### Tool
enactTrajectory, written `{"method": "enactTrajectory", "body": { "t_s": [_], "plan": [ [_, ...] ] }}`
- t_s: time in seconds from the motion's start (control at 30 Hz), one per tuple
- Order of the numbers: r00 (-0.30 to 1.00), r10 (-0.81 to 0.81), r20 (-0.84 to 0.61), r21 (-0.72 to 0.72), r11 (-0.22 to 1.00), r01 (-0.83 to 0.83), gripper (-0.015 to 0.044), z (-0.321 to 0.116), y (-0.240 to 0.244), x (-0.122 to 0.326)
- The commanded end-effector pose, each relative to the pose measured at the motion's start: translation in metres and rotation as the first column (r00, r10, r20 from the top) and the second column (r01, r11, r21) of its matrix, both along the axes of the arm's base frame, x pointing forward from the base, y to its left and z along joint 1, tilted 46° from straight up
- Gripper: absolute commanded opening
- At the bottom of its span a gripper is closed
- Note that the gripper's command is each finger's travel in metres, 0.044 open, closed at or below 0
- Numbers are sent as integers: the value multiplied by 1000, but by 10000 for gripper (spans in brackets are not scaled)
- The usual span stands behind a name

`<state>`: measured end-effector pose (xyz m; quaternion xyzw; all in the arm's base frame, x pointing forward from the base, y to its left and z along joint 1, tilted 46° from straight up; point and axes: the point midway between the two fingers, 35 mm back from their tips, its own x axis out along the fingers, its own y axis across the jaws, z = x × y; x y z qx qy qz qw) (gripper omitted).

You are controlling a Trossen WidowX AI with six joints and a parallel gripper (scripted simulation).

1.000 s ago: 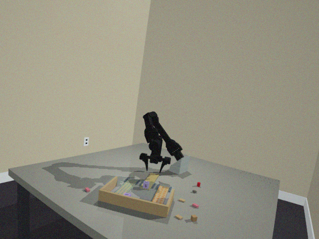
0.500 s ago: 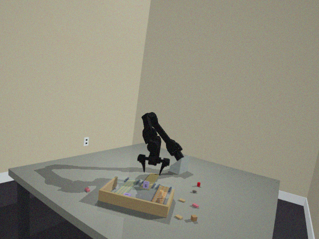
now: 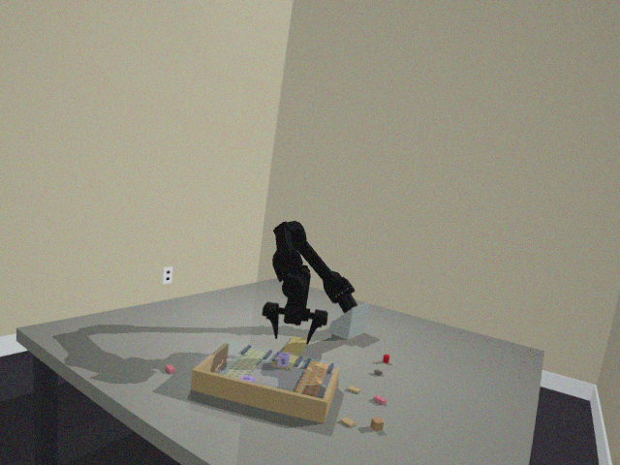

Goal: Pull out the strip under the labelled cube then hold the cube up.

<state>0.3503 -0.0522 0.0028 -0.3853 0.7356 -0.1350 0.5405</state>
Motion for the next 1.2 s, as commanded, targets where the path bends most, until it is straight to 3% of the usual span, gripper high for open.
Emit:
{"method": "enactTrajectory", "body": {
  "t_s": [0.0,0.57,0.8,1.17],
  "plan": [
    [1000,-5,10,6,1000,5,440,-2,4,15],
    [1000,-5,13,6,1000,5,440,-8,15,62],
    [1000,-5,13,6,1000,5,256,-14,9,61],
    [1000,-5,13,6,1000,5,250,-26,-4,60]
  ]
}}
